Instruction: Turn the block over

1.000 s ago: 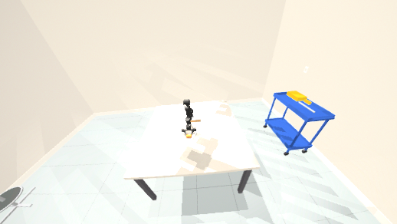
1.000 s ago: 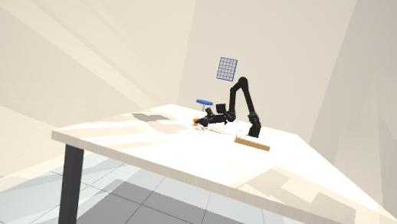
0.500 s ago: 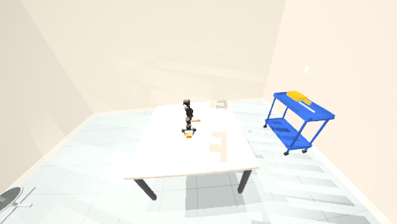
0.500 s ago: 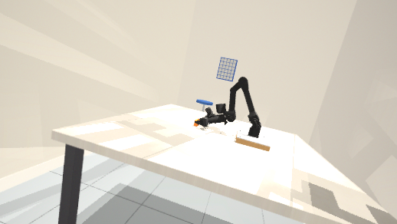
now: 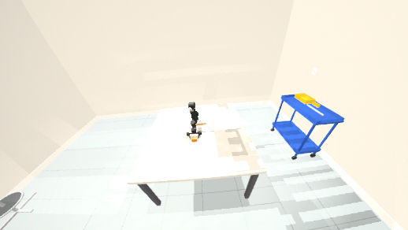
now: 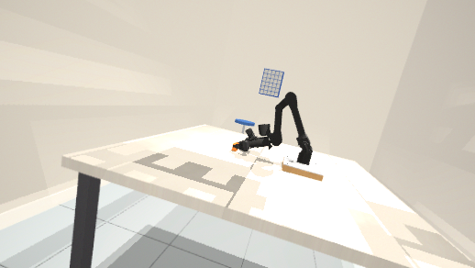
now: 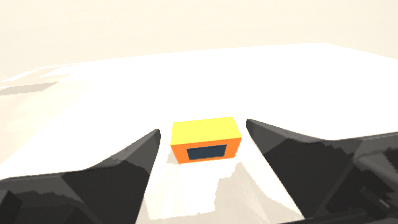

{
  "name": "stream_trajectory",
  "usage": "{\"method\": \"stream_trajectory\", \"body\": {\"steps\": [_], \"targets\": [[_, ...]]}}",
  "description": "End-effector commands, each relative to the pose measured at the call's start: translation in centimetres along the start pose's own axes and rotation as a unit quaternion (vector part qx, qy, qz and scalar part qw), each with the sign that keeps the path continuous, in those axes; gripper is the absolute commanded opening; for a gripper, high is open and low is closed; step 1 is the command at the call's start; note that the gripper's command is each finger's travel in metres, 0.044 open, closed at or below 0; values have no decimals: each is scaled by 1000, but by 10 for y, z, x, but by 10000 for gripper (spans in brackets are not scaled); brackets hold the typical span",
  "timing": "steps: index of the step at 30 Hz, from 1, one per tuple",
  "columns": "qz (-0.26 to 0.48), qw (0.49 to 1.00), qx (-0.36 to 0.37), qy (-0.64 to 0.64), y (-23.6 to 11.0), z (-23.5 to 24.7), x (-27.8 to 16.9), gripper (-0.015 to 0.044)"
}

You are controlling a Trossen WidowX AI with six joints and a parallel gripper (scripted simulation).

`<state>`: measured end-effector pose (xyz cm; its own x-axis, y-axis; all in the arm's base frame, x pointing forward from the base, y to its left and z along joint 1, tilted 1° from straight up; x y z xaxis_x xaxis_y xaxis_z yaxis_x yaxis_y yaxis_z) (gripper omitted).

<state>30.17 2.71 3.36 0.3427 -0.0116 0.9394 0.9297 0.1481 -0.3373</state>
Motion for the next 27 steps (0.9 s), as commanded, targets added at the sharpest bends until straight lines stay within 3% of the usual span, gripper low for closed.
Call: {"method": "stream_trajectory", "body": {"steps": [1, 12, 20, 27], "targets": [[2, 1000, 3, 3, -1, 0, -1, 440], [12, 1000, 2, 3, 2, 0, 1, 440], [142, 990, -8, 2, 14, 2, 44, 440], [247, 969, -15, 0, -16, 6, 97, 440]]}}
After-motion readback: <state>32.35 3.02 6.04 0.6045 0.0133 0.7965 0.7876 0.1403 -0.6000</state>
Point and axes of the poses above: the point midway between the two fingers, 35 mm back from their tips, its own y axis out along the fingers, its own z axis across the jaws, x = y × z, the point moved 8 cm from there along -y, back along the fingers, and after that the axes turned 4 degrees about y, right-handed, at the moved point
